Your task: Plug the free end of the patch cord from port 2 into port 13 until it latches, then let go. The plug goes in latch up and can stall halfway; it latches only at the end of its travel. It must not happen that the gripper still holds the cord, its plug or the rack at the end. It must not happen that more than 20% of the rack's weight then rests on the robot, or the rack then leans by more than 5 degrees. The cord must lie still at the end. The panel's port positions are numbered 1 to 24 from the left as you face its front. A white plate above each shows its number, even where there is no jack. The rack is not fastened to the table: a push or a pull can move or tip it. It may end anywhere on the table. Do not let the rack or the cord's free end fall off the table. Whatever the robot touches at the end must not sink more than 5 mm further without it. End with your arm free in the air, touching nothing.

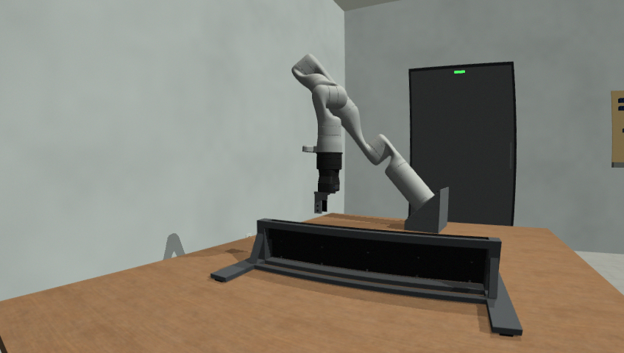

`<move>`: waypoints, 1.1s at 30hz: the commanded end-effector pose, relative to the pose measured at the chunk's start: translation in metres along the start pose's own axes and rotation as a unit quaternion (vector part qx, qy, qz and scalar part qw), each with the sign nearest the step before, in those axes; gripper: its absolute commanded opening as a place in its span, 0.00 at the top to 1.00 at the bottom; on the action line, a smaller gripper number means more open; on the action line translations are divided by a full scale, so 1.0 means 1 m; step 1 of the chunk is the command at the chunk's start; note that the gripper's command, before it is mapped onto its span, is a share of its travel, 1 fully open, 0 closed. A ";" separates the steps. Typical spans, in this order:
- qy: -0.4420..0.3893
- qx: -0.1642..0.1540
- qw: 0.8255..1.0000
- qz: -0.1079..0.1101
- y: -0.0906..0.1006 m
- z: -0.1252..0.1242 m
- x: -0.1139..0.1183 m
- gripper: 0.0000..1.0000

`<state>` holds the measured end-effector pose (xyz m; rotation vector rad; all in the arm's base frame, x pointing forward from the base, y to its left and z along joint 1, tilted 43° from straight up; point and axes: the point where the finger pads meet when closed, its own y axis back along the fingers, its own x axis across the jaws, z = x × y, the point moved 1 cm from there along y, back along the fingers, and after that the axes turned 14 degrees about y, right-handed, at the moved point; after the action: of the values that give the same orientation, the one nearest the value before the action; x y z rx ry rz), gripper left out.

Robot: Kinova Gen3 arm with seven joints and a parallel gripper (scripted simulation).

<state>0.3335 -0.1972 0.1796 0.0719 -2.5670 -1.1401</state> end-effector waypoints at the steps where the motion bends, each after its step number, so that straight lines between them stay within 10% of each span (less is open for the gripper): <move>1: 0.000 0.000 1.000 -0.001 0.000 0.000 0.000 0.27; 33: 0.000 0.001 1.000 -0.001 -0.035 0.000 -0.001 0.27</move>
<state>0.3329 -0.2183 0.1570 0.0806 -2.5723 -1.1414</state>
